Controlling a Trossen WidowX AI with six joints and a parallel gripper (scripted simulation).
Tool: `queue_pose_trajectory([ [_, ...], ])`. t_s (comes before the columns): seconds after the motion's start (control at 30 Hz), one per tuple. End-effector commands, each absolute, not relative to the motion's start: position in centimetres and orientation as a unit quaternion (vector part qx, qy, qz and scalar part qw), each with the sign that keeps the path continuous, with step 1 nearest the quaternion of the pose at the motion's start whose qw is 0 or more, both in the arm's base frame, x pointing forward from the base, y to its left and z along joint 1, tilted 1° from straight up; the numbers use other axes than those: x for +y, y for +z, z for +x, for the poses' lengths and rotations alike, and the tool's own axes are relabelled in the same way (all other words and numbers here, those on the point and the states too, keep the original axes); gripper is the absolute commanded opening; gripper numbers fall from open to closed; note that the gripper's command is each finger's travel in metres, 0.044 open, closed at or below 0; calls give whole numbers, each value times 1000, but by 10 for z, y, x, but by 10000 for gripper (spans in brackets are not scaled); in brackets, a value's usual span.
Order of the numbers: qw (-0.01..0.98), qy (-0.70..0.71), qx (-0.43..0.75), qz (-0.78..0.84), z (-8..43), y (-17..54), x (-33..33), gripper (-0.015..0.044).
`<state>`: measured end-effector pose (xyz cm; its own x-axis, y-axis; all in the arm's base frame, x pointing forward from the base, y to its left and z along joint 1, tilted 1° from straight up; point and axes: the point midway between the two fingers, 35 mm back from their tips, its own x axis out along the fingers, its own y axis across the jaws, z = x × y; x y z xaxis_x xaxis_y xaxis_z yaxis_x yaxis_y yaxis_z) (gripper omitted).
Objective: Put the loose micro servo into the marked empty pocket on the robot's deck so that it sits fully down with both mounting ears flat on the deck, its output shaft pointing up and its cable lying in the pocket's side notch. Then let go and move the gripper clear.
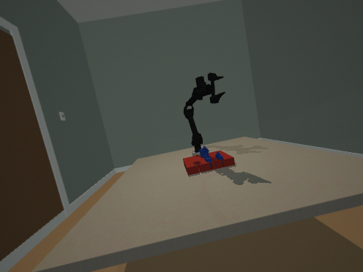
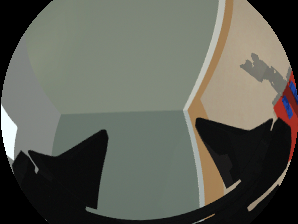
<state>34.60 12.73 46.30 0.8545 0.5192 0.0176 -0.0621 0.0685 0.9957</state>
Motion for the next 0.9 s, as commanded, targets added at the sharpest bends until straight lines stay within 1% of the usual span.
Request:
queue_pose_trajectory([
  [0.0,692,151,204,676,357,434,119,440],
  [0.43,611,-33,266,745,367,349,86,440],
  [0.87,504,-223,289,783,352,271,50,440],
])
